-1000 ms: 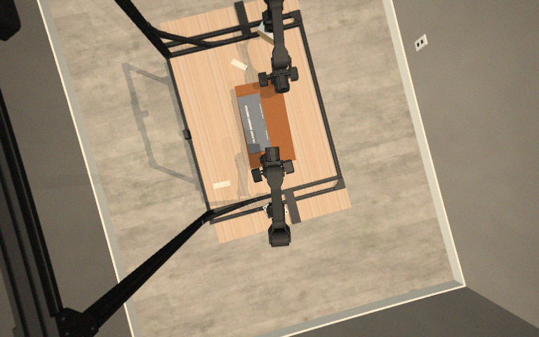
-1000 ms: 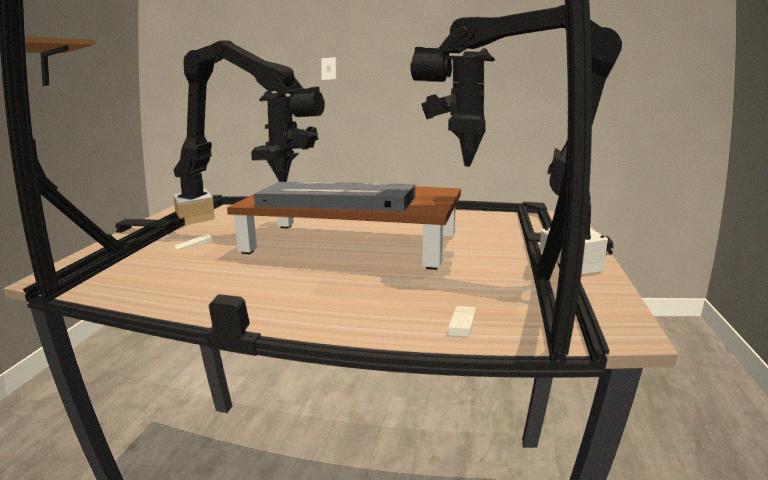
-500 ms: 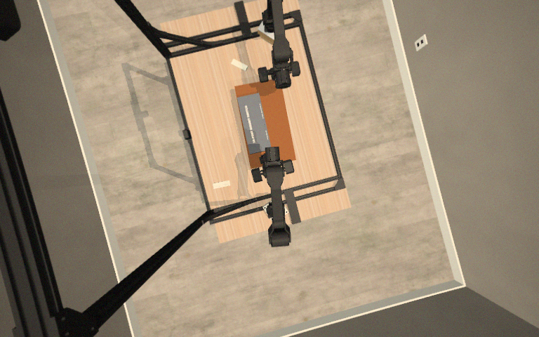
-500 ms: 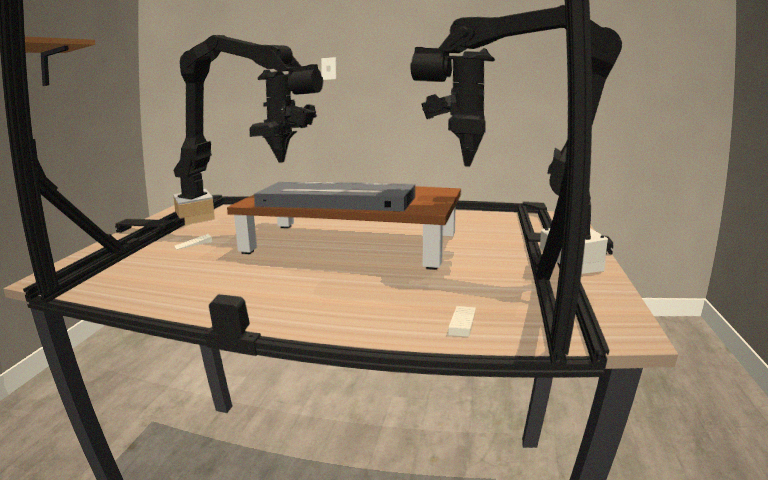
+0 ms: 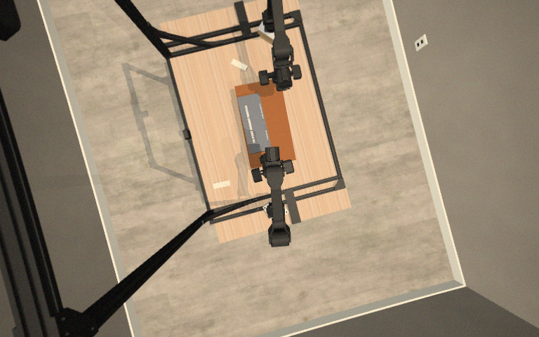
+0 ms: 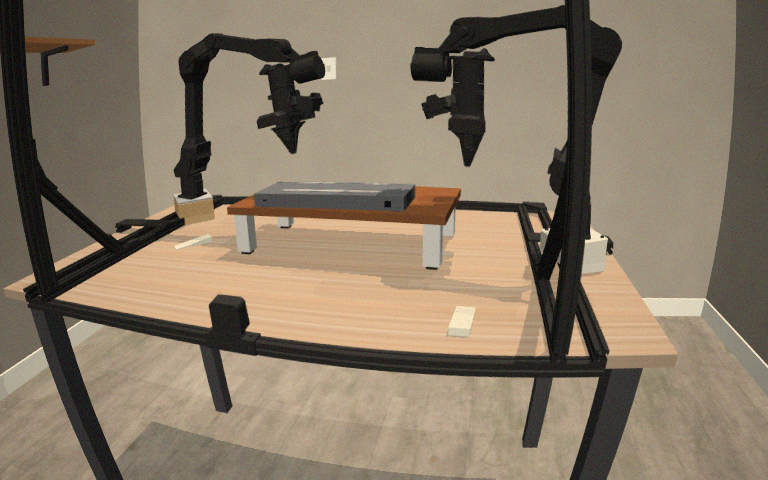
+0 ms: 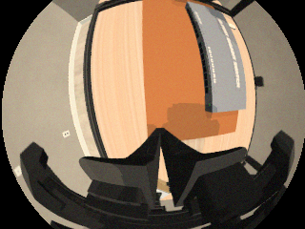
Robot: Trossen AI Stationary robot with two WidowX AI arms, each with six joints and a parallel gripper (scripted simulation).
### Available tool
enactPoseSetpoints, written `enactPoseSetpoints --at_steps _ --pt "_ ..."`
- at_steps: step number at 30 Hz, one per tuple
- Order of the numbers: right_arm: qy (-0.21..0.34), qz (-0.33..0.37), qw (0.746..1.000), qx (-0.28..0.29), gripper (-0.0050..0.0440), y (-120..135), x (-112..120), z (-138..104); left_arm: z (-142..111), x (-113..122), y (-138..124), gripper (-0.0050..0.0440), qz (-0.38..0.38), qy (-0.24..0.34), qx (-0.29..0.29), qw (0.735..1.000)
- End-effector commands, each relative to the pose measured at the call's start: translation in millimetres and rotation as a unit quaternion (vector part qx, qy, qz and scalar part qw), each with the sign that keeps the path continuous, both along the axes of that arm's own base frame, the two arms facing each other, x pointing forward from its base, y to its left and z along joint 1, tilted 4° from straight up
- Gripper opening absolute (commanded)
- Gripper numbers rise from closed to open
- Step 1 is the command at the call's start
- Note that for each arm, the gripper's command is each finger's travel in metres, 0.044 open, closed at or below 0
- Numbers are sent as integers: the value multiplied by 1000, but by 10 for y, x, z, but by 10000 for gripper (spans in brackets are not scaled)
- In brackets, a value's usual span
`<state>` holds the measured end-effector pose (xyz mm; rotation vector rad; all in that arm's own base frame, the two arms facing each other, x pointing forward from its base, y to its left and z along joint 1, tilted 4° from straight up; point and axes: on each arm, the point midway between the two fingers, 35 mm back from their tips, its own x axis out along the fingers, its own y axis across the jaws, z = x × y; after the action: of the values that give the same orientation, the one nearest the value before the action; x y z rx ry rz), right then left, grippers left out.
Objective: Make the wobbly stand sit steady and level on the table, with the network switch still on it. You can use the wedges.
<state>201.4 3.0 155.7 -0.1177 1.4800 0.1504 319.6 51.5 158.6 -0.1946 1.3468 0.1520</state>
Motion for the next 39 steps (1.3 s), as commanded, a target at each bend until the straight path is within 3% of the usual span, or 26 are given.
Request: enactPoseSetpoints --at_steps 1,5,12,22,29,39 --pt "0 0 1000 0 0 0 0 0 424 415 82 0 -2 -119 25 993" --pt "0 0 1000 0 0 0 0 0 902 735 144 0 -3 -230 47 972" --pt "0 0 1000 0 0 0 0 0 933 694 135 0 0 -233 46 971" --pt "0 0 1000 0 0 0 0 0 2233 1064 212 0 -1 -461 93 883" --pt "0 0 1000 0 0 0 0 0 2260 1011 201 0 1 -466 91 880" --pt "0 0 1000 0 0 0 0 0 3594 861 184 0 2 -648 130 750"
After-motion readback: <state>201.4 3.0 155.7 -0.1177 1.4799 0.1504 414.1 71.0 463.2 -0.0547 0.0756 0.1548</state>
